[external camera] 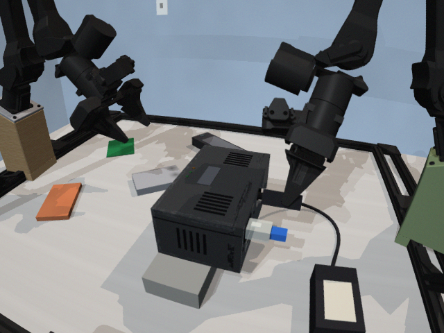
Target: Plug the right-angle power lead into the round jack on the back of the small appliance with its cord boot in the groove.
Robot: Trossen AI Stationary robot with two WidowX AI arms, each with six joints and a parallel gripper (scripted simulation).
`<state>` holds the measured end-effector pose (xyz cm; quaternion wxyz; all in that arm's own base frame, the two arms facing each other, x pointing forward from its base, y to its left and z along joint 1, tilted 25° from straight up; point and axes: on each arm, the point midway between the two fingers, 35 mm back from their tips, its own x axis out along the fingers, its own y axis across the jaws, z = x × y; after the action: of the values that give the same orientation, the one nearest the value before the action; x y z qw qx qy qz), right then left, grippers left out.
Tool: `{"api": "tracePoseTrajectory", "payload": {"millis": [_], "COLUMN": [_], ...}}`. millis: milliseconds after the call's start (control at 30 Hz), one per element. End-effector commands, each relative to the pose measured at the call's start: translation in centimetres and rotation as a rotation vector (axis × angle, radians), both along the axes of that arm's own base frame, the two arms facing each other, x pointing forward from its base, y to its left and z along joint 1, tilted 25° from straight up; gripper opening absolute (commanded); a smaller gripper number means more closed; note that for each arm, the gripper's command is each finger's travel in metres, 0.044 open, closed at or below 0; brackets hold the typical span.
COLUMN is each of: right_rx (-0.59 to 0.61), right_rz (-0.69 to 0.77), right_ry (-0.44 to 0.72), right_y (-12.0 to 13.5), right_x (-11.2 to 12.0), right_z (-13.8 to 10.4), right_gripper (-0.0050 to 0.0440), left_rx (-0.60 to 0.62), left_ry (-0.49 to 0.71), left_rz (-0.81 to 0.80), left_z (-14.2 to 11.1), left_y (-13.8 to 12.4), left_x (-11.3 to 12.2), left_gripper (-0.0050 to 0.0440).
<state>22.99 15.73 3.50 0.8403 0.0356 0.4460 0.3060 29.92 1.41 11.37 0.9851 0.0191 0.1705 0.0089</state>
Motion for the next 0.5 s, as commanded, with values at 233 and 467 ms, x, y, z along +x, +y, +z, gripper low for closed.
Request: {"api": "tracePoseTrajectory", "payload": {"millis": [233,467], "right_rx": [0.003,0.003], "right_rz": [0.007,0.007], "right_ry": [0.0,0.0], "right_y": [0.23,0.28], "right_x": [0.33,0.46], "right_z": [0.2,0.26], "right_gripper": [0.0,0.0], "left_rx": [-0.003,-0.003], "left_ry": [-0.001,-0.001], "left_rz": [-0.002,-0.002], "left_z": [0.0,0.0], "left_y": [-0.05,-0.05], "left_x": [0.0,0.0], "left_gripper": [0.04,0.04]}}
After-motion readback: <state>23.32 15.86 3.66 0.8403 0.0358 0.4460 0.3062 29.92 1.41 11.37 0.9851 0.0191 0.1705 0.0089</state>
